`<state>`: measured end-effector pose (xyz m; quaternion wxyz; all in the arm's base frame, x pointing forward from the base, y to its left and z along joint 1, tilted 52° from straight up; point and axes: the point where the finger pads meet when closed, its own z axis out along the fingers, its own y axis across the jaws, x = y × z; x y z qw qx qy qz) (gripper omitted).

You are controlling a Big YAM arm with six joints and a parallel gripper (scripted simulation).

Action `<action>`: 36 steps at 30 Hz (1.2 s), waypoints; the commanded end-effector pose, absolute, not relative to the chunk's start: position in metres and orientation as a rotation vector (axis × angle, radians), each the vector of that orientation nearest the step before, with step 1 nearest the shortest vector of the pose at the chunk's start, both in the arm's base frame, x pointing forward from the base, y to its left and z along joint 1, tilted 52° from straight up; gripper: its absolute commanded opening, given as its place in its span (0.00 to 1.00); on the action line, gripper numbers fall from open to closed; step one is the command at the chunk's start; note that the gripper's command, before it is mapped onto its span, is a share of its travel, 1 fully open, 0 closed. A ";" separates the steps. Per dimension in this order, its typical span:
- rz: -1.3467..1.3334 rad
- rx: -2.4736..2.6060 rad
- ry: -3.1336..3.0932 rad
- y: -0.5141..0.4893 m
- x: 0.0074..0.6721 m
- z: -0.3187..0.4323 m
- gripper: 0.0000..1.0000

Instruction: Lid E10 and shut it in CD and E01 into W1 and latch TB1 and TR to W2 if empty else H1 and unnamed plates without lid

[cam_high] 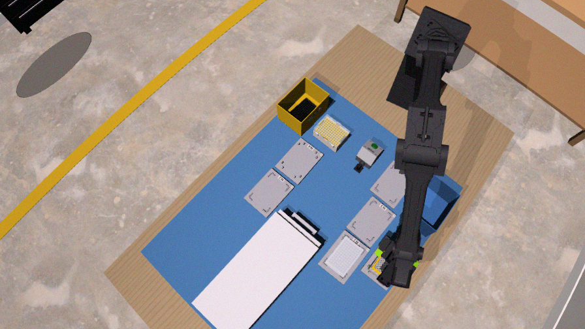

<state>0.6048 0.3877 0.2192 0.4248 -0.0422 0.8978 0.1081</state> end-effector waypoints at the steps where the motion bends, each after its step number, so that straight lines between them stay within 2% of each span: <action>1: 0.306 -0.095 2.203 0.393 0.598 0.258 1.00; 36: 0.298 -0.085 2.209 0.377 0.568 0.279 1.00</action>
